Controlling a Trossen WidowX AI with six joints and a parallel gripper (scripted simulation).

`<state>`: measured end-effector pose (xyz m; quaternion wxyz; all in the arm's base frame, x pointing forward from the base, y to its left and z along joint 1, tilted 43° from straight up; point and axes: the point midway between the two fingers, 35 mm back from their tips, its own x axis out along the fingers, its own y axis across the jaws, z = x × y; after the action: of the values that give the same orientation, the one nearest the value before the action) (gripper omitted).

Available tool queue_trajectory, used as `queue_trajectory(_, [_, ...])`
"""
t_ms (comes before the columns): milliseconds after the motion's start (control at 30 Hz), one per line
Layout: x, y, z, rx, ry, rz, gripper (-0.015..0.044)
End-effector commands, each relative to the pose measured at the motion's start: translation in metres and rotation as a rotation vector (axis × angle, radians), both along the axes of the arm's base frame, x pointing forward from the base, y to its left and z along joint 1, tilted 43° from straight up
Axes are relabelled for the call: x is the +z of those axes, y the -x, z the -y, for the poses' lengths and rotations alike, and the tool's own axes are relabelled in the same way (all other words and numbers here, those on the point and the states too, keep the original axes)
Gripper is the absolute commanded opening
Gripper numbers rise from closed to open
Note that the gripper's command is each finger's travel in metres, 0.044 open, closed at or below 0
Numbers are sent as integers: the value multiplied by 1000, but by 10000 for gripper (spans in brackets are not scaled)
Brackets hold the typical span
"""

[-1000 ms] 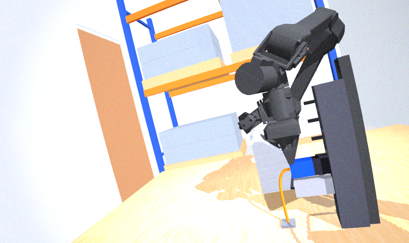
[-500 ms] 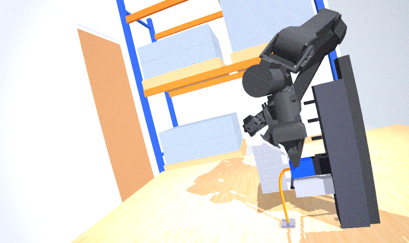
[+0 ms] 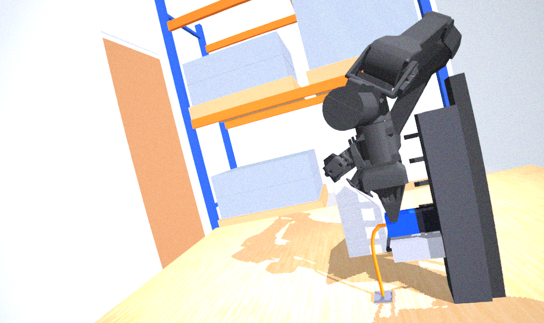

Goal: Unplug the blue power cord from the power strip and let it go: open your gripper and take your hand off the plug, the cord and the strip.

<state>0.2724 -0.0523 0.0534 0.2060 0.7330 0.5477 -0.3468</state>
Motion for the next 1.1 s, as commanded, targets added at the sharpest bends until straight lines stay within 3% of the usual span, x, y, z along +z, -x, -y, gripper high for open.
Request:
queue_trajectory(0, [-1,0,1,1,2,3,0])
queue_trajectory(1033, [-31,14,39,-4,4,-1,0])
queue_trajectory(1067, [-26,12,29,9,-4,1,26])
